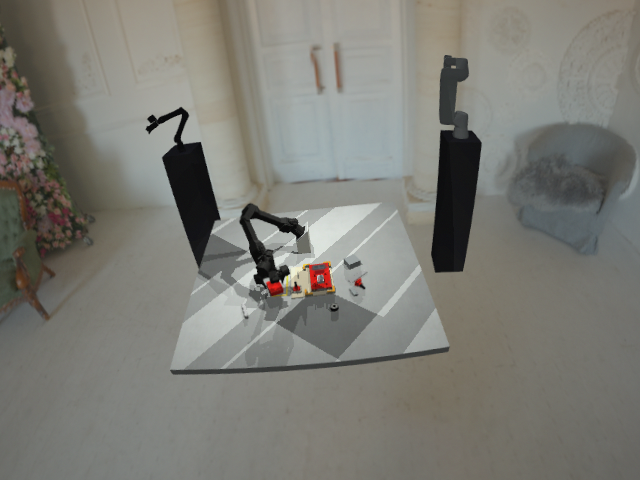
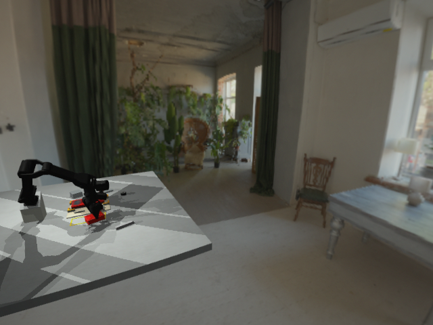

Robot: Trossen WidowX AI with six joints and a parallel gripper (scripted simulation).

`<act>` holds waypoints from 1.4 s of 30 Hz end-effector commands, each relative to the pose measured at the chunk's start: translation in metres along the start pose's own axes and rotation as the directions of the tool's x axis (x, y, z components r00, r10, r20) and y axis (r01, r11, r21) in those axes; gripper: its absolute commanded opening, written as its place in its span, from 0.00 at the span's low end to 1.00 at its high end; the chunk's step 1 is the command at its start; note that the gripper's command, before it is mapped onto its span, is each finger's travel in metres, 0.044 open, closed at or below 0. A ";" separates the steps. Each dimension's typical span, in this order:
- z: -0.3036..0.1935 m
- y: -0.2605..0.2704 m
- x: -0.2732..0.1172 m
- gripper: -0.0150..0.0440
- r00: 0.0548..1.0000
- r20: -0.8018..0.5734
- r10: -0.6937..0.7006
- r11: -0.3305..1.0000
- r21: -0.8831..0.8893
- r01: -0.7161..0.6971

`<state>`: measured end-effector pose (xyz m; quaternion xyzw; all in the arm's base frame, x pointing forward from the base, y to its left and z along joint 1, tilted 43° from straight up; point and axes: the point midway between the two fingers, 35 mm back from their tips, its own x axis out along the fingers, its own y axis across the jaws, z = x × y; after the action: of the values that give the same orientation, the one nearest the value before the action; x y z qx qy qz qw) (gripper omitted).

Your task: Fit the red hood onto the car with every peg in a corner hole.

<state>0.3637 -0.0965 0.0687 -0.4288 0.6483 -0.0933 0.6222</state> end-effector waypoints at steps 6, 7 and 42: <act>-0.001 0.002 0.006 1.00 1.000 -0.001 0.005 1.000 -0.007 -0.005; -0.001 0.002 0.006 1.00 1.000 -0.001 0.005 1.000 -0.007 -0.005; 0.000 0.000 0.006 0.49 1.000 0.000 0.000 1.000 -0.001 0.000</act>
<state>0.3646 -0.1025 0.0610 -0.4305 0.6488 -0.0908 0.6208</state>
